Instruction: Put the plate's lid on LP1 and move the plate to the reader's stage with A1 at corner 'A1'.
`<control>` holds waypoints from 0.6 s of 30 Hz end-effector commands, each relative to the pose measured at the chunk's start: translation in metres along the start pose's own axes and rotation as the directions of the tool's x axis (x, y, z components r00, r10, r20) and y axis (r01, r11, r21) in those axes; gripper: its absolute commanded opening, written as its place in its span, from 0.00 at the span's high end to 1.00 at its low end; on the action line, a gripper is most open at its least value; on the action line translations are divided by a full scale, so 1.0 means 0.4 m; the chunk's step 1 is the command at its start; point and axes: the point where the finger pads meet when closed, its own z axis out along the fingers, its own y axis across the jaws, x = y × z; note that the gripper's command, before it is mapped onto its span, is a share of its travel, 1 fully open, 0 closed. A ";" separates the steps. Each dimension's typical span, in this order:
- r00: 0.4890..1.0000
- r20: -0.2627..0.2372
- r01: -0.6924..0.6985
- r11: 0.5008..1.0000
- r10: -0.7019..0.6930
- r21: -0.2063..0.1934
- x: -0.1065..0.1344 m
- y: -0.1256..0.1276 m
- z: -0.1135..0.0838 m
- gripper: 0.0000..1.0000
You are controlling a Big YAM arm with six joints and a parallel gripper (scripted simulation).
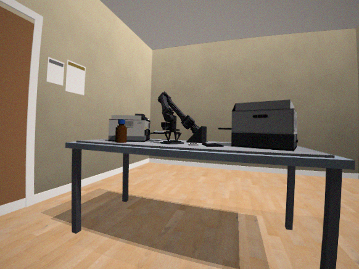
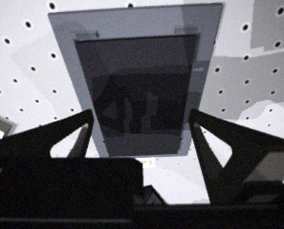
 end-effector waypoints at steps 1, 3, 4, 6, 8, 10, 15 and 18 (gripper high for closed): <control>1.000 0.015 -0.007 1.000 0.007 -0.004 -0.030 0.012 -0.018 0.00; 1.000 0.017 -0.007 1.000 0.007 -0.004 -0.032 0.013 -0.023 0.00; 1.000 0.017 -0.007 1.000 0.007 -0.005 -0.032 0.013 -0.025 0.00; 1.000 0.024 -0.013 1.000 0.014 -0.007 -0.036 0.010 -0.033 0.00; 0.999 0.029 -0.020 1.000 0.020 -0.010 -0.039 0.006 -0.043 0.00; 0.999 0.030 -0.021 1.000 0.021 -0.010 -0.039 0.006 -0.045 0.00; 0.999 0.023 -0.033 0.999 0.033 -0.007 -0.038 -0.006 -0.038 0.00; 0.999 0.024 -0.034 0.999 0.034 -0.007 -0.039 -0.007 -0.045 0.00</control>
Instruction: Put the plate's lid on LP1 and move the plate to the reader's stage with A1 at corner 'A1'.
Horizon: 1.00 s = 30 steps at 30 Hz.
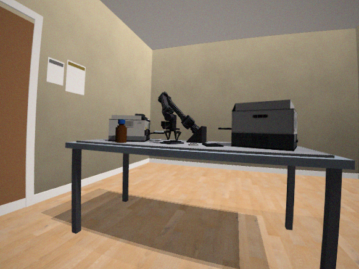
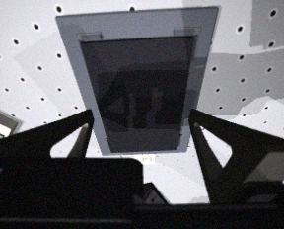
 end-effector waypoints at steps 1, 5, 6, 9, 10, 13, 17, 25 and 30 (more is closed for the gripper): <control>0.999 0.026 -0.031 1.000 0.031 -0.008 -0.037 -0.007 -0.031 0.00; 0.999 0.031 -0.026 1.000 0.026 -0.010 -0.041 0.001 -0.041 0.00; 0.999 0.032 -0.026 1.000 0.026 -0.010 -0.042 0.004 -0.040 0.00; 0.999 0.028 -0.020 1.000 0.020 -0.009 -0.038 0.006 -0.042 0.00; 0.999 0.028 -0.020 1.000 0.020 -0.009 -0.038 0.006 -0.042 0.00; 1.000 0.021 -0.014 1.000 0.014 -0.005 -0.023 0.001 -0.043 0.00; 1.000 0.025 -0.015 1.000 0.015 -0.007 -0.021 0.001 -0.053 0.00; 0.999 0.024 -0.024 1.000 0.024 -0.007 -0.036 0.000 -0.057 0.00; 1.000 0.024 -0.018 1.000 0.019 -0.008 -0.035 0.000 -0.075 0.00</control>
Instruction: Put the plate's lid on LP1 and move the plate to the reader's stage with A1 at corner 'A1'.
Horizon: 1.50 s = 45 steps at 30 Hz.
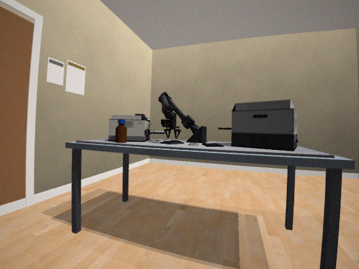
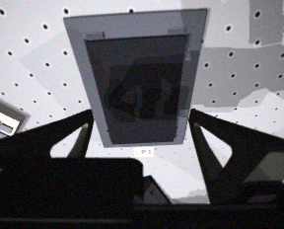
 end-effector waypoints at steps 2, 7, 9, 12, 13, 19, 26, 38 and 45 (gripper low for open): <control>0.999 0.028 -0.019 1.000 0.019 -0.011 -0.033 0.004 -0.061 0.00; 0.999 0.032 -0.037 0.999 0.038 -0.019 -0.036 0.002 -0.107 0.00; 0.999 0.030 -0.042 0.999 0.042 -0.018 -0.036 0.001 -0.121 0.00; 0.999 0.020 -0.037 0.999 0.038 -0.018 -0.031 0.007 -0.134 0.00; 0.999 0.020 -0.037 0.999 0.038 -0.018 -0.031 0.007 -0.134 0.00; 0.999 0.022 -0.023 1.000 0.023 -0.013 -0.023 0.007 -0.165 0.00; 0.998 0.029 -0.052 0.998 0.053 -0.021 -0.037 -0.008 -0.224 0.00; 1.000 -0.009 -0.010 1.000 0.010 0.008 -0.006 -0.001 -0.172 0.00; 1.000 0.005 -0.018 1.000 0.018 -0.004 -0.016 -0.009 -0.175 0.00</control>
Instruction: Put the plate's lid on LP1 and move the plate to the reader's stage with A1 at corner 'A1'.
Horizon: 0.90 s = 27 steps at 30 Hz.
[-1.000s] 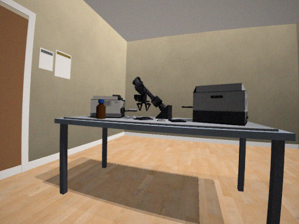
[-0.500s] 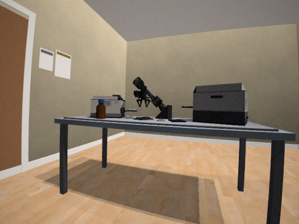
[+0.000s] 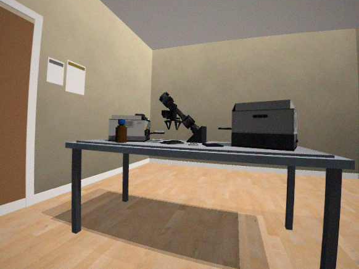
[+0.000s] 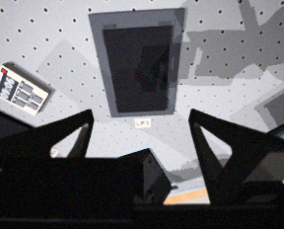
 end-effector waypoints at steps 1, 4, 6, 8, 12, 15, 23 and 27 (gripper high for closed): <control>1.000 0.015 -0.023 1.000 0.023 -0.013 -0.031 -0.008 -0.003 0.00; 1.000 0.019 -0.018 1.000 0.018 -0.014 -0.033 -0.010 -0.011 0.00; 1.000 0.025 -0.007 1.000 0.008 -0.018 -0.037 -0.008 -0.021 0.00; 0.998 0.011 0.056 0.998 -0.056 -0.028 -0.039 -0.048 -0.026 0.00; 0.996 0.005 0.087 0.996 -0.087 -0.033 -0.049 -0.120 -0.037 0.00; 0.991 0.007 0.134 0.990 -0.134 -0.042 -0.058 -0.150 -0.046 0.00; 0.969 -0.009 0.248 0.968 -0.248 -0.032 -0.034 -0.195 -0.035 0.00; 0.960 -0.008 0.279 0.960 -0.280 -0.030 -0.020 -0.250 -0.041 0.00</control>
